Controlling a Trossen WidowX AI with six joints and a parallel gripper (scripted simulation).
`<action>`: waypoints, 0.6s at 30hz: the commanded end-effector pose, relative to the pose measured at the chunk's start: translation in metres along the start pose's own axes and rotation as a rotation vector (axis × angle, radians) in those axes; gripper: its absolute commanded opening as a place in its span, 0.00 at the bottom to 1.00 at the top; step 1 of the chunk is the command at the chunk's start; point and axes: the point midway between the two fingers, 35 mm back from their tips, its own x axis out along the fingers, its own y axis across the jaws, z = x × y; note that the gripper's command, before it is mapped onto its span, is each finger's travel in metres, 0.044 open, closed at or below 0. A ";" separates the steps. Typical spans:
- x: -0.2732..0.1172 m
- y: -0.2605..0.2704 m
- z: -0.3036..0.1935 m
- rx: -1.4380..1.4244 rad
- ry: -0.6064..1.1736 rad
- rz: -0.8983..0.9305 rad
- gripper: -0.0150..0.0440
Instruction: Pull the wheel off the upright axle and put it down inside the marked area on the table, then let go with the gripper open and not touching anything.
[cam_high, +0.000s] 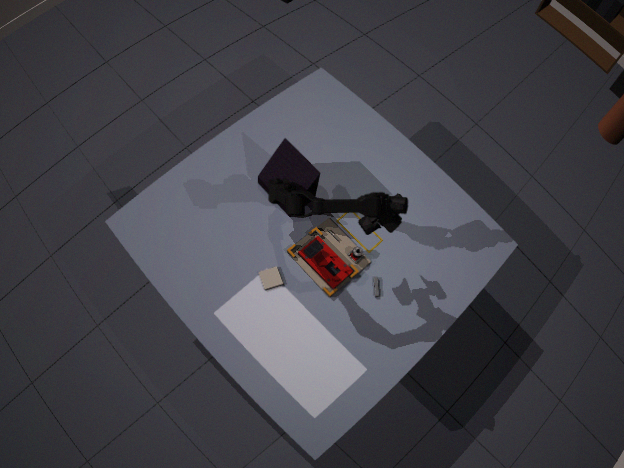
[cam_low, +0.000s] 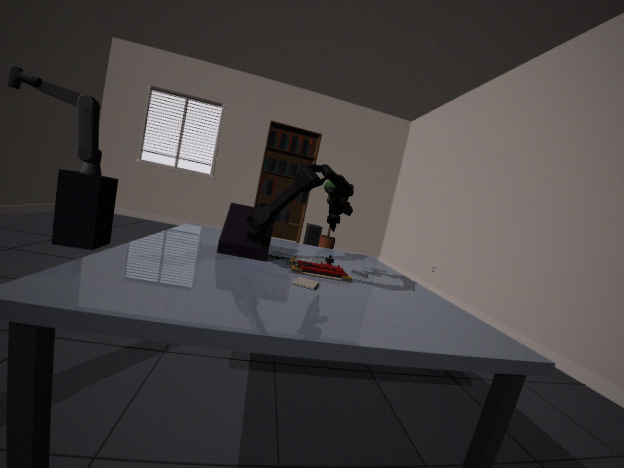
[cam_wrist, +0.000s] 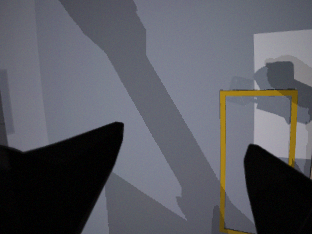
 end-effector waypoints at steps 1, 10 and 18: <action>0.013 -0.045 0.006 -0.078 0.056 -0.139 0.76; 0.025 -0.128 0.010 -0.248 0.201 -0.365 0.76; 0.028 -0.122 0.011 -0.248 0.201 -0.364 0.76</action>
